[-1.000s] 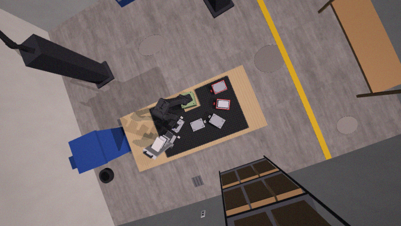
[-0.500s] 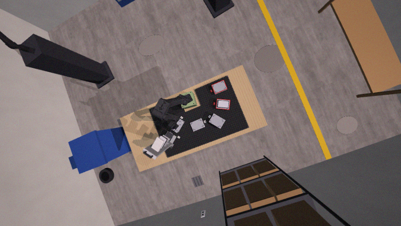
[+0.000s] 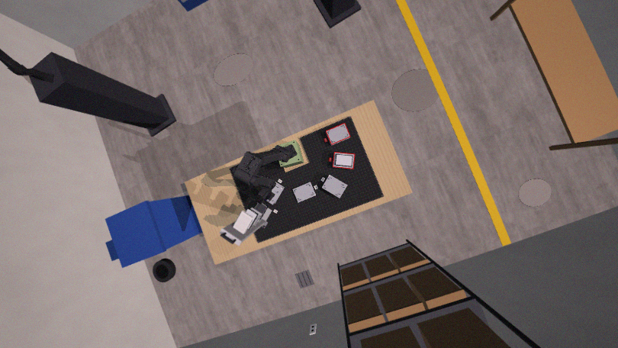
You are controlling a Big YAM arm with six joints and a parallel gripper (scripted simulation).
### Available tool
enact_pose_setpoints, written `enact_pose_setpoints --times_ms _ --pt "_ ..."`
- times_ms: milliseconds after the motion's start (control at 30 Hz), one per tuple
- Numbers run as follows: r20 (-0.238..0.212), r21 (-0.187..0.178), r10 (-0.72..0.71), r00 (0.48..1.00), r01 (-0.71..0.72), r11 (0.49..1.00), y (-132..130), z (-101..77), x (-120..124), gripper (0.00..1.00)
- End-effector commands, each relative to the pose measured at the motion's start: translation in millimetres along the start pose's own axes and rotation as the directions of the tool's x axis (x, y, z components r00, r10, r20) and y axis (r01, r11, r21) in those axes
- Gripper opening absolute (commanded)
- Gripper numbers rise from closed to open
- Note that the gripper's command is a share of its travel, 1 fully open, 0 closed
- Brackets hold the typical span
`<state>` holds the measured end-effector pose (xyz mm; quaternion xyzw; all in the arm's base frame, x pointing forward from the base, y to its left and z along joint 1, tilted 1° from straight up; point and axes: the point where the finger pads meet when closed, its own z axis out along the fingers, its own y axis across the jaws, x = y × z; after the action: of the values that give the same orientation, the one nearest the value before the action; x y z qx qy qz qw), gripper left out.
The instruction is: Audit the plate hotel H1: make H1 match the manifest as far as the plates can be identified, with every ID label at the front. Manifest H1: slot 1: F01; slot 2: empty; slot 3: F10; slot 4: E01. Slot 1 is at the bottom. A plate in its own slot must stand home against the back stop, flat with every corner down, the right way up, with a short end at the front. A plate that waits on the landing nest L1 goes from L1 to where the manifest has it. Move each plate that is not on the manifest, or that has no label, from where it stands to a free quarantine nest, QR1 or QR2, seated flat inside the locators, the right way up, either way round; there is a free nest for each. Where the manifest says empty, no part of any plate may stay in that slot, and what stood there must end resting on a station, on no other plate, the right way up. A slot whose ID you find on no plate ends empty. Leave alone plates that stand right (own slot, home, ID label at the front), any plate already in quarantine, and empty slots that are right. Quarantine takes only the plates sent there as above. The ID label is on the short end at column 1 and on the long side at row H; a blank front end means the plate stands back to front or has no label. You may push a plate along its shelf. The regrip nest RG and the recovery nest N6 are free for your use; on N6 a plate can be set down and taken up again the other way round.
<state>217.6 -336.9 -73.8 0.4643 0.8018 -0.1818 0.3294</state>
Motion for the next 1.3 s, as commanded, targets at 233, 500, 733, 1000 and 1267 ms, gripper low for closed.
enact_pose_setpoints --times_ms 233,500,733,1000,1267 --pt "0.013 0.004 -0.005 1.0 0.005 1.0 -4 11.7 -15 0.0" --pt "0.016 0.004 -0.005 1.0 0.005 1.0 -3 14.3 -19 0.0" --pt "0.019 0.004 -0.005 1.0 0.005 1.0 -3 17.2 -24 0.0" --pt "0.017 0.004 -0.005 1.0 0.005 1.0 -3 21.4 -27 0.0" --pt "0.019 0.003 -0.005 1.0 0.005 1.0 -3 24.0 -31 0.0"
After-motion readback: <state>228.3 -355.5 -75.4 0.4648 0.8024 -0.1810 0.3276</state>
